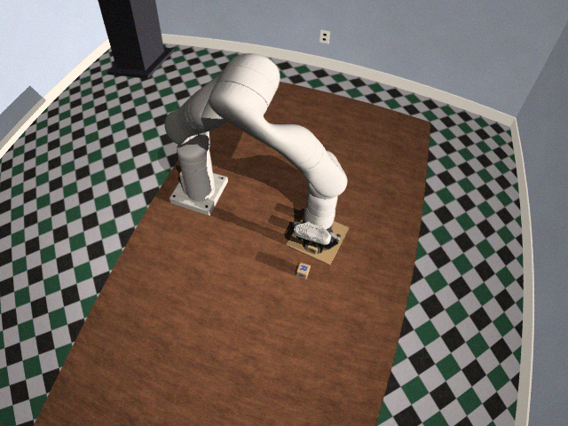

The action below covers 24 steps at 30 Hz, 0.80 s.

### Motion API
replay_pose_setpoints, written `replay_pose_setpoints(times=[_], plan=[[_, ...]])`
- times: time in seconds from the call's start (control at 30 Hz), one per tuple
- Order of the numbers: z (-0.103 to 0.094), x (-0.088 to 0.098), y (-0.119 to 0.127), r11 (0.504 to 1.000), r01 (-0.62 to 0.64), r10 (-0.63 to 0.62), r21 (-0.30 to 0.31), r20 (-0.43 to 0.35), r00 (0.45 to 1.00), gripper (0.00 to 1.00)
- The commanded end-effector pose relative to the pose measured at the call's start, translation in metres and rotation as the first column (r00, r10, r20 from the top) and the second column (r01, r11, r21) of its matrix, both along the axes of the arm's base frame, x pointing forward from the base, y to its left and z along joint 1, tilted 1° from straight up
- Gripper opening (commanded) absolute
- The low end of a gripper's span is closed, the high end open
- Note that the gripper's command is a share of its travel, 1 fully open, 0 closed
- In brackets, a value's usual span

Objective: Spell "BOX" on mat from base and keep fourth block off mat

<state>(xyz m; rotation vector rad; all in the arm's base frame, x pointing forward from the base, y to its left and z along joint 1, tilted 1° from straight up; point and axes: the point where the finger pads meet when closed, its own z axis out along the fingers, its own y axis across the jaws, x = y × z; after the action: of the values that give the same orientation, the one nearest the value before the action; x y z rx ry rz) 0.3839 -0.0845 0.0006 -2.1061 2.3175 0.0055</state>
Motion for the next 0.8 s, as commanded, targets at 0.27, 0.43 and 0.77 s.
replay_pose_setpoints(times=[0.27,0.43,0.77], plan=[[0.0005,0.0005,-0.0001,1.0,0.0,0.0,-0.001,0.001,1.0,0.26],[0.0005,0.0005,-0.0001,1.0,0.0,0.0,-0.001,0.001,1.0,0.26],[0.0005,0.0005,-0.0001,1.0,0.0,0.0,-0.001,0.001,1.0,0.38]])
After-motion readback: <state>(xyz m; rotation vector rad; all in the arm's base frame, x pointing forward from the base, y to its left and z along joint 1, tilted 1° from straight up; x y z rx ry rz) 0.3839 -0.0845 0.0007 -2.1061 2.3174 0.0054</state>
